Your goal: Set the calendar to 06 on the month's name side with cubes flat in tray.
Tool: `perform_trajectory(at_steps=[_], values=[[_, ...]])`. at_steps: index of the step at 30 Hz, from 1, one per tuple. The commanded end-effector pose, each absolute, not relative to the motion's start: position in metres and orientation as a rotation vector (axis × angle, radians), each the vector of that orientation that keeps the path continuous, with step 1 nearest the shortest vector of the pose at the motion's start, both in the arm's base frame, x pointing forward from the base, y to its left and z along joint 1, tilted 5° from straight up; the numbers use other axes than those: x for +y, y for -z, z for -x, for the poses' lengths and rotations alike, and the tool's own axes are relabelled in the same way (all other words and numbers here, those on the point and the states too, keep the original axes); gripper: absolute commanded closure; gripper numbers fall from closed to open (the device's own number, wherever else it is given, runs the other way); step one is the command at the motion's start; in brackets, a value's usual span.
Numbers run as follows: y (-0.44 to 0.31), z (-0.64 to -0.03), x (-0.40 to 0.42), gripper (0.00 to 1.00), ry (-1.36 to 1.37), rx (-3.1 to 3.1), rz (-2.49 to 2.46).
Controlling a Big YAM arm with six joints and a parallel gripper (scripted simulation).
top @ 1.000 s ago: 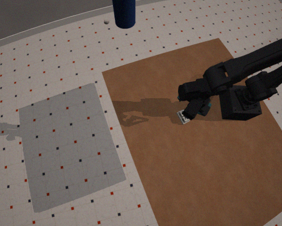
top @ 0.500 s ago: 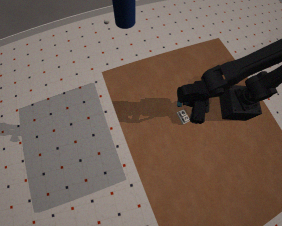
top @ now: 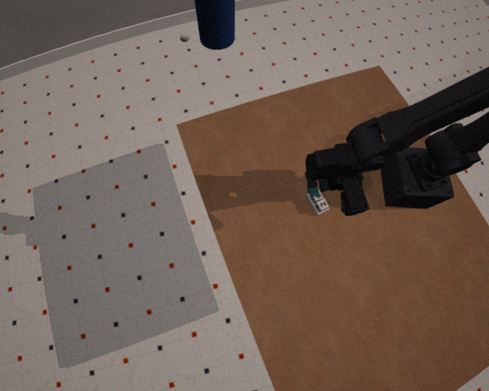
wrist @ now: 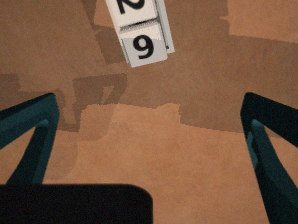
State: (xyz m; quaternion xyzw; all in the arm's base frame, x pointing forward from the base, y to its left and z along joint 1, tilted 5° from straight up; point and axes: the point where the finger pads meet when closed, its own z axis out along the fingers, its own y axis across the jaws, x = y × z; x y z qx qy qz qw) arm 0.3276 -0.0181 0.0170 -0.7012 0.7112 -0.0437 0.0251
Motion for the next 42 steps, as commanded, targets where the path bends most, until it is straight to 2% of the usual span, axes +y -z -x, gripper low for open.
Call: perform_trajectory(at_steps=[1,8,9,42], values=[[-0.008,-0.328,-0.014,0.0,0.132,2.018,2.344],[-0.0042,-0.3278,-0.0139,0.0,0.136,1.893,2.452],[-0.0042,-0.3278,-0.0139,0.55,0.136,1.893,2.452],[-0.0042,-0.3278,-0.0139,0.55,0.136,1.894,2.452]])
